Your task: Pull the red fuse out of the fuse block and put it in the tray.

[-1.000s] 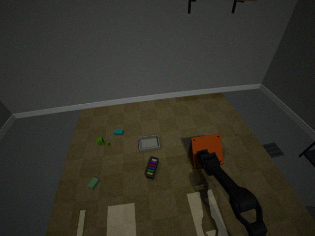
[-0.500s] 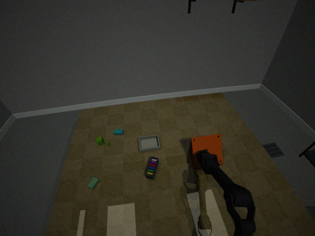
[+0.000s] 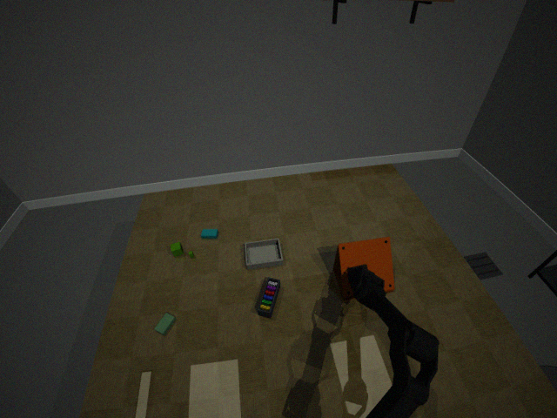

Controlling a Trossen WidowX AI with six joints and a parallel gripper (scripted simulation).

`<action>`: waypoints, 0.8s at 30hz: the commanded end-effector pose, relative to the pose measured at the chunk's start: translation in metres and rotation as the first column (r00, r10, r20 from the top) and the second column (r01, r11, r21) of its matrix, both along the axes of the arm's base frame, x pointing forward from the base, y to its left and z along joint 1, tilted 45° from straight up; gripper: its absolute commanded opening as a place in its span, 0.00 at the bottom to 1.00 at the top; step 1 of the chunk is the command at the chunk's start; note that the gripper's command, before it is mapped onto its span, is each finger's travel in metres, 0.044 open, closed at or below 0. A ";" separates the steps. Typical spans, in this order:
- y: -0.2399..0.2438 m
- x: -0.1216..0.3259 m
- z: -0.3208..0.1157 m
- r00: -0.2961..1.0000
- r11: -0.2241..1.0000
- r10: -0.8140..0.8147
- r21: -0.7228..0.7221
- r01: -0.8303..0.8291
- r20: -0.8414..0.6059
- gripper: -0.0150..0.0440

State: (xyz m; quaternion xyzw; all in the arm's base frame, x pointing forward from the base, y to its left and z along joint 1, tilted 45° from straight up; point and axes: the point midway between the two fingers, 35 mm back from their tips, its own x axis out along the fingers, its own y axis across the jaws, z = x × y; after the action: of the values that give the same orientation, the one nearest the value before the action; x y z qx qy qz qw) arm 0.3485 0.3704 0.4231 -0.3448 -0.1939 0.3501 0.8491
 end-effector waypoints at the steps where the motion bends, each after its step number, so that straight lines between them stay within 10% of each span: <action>1: -0.035 0.042 -0.052 0.982 0.996 -0.070 -0.065 0.059 -0.177 0.36; 12: -0.165 0.100 -0.184 0.721 0.960 -0.281 -0.198 0.199 -0.633 0.36; 24: -0.316 0.073 -0.312 0.061 0.881 -0.309 -0.261 0.394 -0.949 0.36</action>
State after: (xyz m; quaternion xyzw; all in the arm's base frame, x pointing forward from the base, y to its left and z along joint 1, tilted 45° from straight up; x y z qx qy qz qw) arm 0.4405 0.0920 0.1485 -0.1249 0.3956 0.2892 0.8627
